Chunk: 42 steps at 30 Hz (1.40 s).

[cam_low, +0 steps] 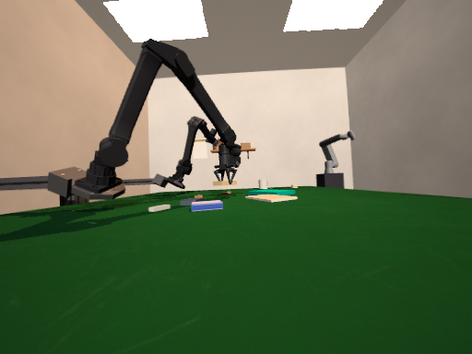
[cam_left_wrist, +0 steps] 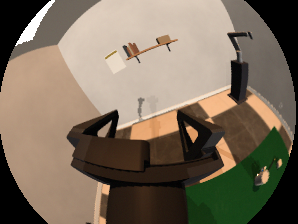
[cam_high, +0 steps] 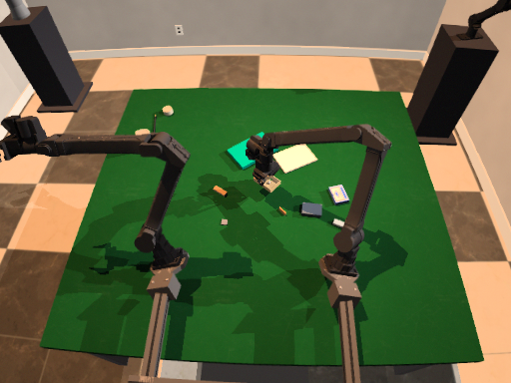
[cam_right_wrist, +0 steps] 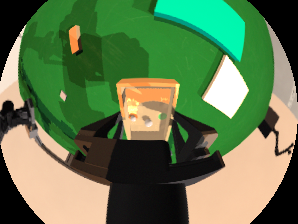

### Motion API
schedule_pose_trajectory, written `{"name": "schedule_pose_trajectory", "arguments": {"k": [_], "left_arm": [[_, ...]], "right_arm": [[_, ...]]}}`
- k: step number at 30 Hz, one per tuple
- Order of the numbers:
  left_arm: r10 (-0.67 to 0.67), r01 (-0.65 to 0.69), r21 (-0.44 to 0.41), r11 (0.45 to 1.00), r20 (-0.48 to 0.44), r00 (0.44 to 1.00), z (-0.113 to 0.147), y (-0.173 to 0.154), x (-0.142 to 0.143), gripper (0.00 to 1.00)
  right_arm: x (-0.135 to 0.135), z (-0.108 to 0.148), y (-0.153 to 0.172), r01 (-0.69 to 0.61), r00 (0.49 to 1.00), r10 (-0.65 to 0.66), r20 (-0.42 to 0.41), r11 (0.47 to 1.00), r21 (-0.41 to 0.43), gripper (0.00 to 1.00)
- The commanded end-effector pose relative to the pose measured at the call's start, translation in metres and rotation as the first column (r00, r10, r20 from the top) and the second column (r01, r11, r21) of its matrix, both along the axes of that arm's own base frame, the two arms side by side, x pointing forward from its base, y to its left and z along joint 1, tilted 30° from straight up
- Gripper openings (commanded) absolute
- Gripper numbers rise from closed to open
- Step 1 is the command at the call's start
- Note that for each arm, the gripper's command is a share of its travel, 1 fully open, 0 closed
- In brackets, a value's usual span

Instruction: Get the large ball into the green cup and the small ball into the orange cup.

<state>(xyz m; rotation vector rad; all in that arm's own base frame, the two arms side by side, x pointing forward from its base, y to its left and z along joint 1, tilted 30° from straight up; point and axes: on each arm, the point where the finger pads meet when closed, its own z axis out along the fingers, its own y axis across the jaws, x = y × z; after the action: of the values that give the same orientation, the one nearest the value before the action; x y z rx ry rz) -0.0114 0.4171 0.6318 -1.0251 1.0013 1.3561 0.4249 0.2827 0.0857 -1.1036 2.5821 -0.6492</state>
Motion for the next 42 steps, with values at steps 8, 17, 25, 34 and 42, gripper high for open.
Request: {"name": "schedule_pose_trajectory", "arguments": {"k": [8, 17, 25, 34, 42], "left_arm": [[0.01, -0.01, 0.035, 0.999, 0.006, 1.0, 0.008, -0.007, -0.006, 1.0], [0.01, -0.01, 0.035, 0.999, 0.006, 1.0, 0.008, -0.007, -0.006, 1.0], [0.01, -0.01, 0.035, 0.999, 0.006, 1.0, 0.008, -0.007, -0.006, 1.0], [0.01, -0.01, 0.035, 0.999, 0.006, 1.0, 0.008, -0.007, -0.006, 1.0], [0.01, -0.01, 0.035, 0.999, 0.006, 1.0, 0.008, -0.007, -0.006, 1.0]], "right_arm": [[0.006, 0.017, 0.005, -0.018, 0.999, 0.017, 0.031, 0.999, 0.035, 0.7], [0.004, 0.001, -0.002, 0.01, 1.0, -0.011, 0.01, 1.0, 0.019, 0.7], [0.002, -0.001, -0.002, 0.008, 1.0, -0.008, -0.003, 1.0, 0.003, 0.7], [0.009, 0.016, 0.012, -0.013, 1.0, 0.012, 0.025, 1.0, 0.02, 0.7], [0.001, 0.011, 0.006, -0.028, 0.999, 0.027, 0.034, 0.999, 0.02, 0.7]]}}
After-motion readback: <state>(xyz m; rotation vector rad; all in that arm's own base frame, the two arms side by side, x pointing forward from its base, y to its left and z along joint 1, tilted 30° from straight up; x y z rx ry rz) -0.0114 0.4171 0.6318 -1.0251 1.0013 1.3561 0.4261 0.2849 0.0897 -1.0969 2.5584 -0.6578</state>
